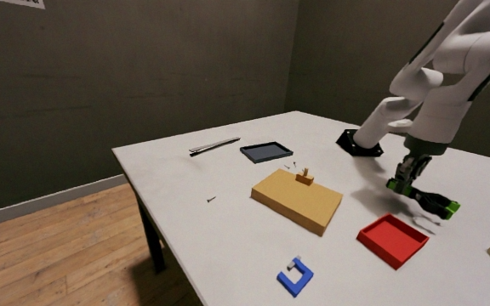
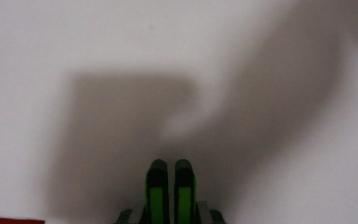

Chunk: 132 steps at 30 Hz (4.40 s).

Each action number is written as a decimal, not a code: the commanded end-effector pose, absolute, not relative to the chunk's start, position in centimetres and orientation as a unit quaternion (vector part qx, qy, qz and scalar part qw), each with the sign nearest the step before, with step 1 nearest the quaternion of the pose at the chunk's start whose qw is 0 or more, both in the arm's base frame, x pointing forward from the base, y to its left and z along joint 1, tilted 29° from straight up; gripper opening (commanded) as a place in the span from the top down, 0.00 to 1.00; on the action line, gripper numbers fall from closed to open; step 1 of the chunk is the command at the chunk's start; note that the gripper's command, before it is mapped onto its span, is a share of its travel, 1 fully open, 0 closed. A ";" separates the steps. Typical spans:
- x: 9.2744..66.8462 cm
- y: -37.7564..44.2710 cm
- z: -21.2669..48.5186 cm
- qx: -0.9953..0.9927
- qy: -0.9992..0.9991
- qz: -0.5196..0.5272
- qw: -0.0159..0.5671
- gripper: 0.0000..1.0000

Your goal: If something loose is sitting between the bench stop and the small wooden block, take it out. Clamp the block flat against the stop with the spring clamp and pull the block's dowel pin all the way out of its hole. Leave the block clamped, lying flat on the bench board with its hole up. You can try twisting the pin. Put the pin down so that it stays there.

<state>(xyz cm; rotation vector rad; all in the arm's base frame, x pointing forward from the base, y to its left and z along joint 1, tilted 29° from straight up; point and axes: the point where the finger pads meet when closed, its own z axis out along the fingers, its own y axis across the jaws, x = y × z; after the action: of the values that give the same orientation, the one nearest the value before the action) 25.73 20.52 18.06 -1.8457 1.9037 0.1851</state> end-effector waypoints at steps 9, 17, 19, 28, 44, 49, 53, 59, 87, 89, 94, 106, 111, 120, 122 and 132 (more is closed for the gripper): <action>25.7 20.2 19.4 -0.672 0.696 0.068 0.243 0.68; 25.5 20.0 20.0 -0.672 0.696 0.068 0.243 0.68; 25.5 19.9 20.1 -0.672 0.696 0.068 0.243 0.68; 25.3 19.7 20.8 -0.674 0.694 0.068 0.244 0.68; 24.9 19.1 22.1 -0.674 0.694 0.069 0.245 0.68; 24.9 19.0 22.3 -0.674 0.694 0.069 0.245 0.68; 24.8 18.9 22.5 -0.674 0.694 0.069 0.245 0.68; 24.8 18.8 22.6 -0.674 0.694 0.069 0.244 0.68; 24.7 18.7 22.8 -0.674 0.694 0.069 0.243 0.68; 24.7 18.7 22.8 -0.674 0.694 0.069 0.243 0.68; 24.7 18.7 22.8 -0.674 0.694 0.069 0.243 0.68; 24.7 18.7 22.8 -0.674 0.694 0.069 0.243 0.68; 24.7 18.7 22.8 -0.674 0.694 0.069 0.243 0.68; 24.7 18.7 22.8 -0.674 0.694 0.069 0.243 0.68; 24.7 18.7 22.8 -0.674 0.695 0.069 0.243 0.68; 24.7 18.7 22.8 -0.673 0.696 0.070 0.243 0.68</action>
<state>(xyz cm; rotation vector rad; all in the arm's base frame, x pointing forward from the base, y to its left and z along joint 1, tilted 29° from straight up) 24.62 18.65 22.51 -1.8413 1.9008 0.1895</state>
